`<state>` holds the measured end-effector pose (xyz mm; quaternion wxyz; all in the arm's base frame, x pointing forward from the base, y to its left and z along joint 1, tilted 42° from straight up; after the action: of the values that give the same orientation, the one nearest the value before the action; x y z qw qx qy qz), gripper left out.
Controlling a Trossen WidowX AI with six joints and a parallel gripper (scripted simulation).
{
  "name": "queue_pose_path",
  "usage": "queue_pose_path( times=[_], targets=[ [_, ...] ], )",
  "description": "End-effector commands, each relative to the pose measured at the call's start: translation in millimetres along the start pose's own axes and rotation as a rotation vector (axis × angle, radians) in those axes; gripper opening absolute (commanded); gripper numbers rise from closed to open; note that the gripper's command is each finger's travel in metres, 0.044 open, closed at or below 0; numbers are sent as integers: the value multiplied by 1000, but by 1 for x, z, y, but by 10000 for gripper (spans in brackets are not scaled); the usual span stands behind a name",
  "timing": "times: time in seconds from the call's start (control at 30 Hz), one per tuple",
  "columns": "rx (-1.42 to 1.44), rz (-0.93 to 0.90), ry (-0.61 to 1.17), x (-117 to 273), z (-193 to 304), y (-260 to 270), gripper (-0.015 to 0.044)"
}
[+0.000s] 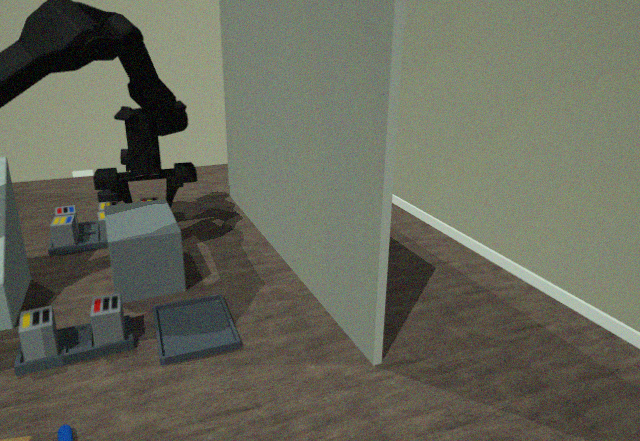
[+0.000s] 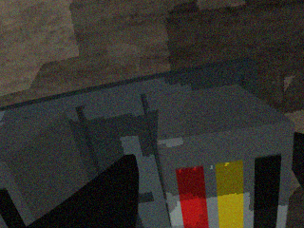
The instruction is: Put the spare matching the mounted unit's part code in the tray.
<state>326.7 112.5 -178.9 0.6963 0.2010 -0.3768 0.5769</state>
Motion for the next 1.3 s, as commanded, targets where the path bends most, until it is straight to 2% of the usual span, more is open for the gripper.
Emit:
queue_pose_path(
  times=[0.0, 0.17, 0.33, 0.6, 0.73, 0.77, 1.03, 1.27],
  targets=[
    [9, -1, 8, -4, 1, 2, 300],
    [9, -1, 8, -4, 1, 2, 300],
    [3, -3, 4, -3, 1, 1, 169],
    [3, -3, 4, -3, 1, 1, 115],
    [3, -3, 4, -3, 1, 1, 10],
    [3, -3, 4, -3, 1, 1, 0],
    [3, -3, 4, -1, 0, 1, 0],
    [9, -3, 3, 62, -1, 1, 0]
  ],
)
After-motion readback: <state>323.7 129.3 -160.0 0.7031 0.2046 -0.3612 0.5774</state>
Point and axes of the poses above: the point midway between the two fingers, 35 mm back from their tips, its own x axis back along the fingers, its own y axis across the jaws, z = x × y, the point moved 5 cm from there along x, back along the fingers, and after that the axes turned 10 degrees about -x, right-handed, at the moved point
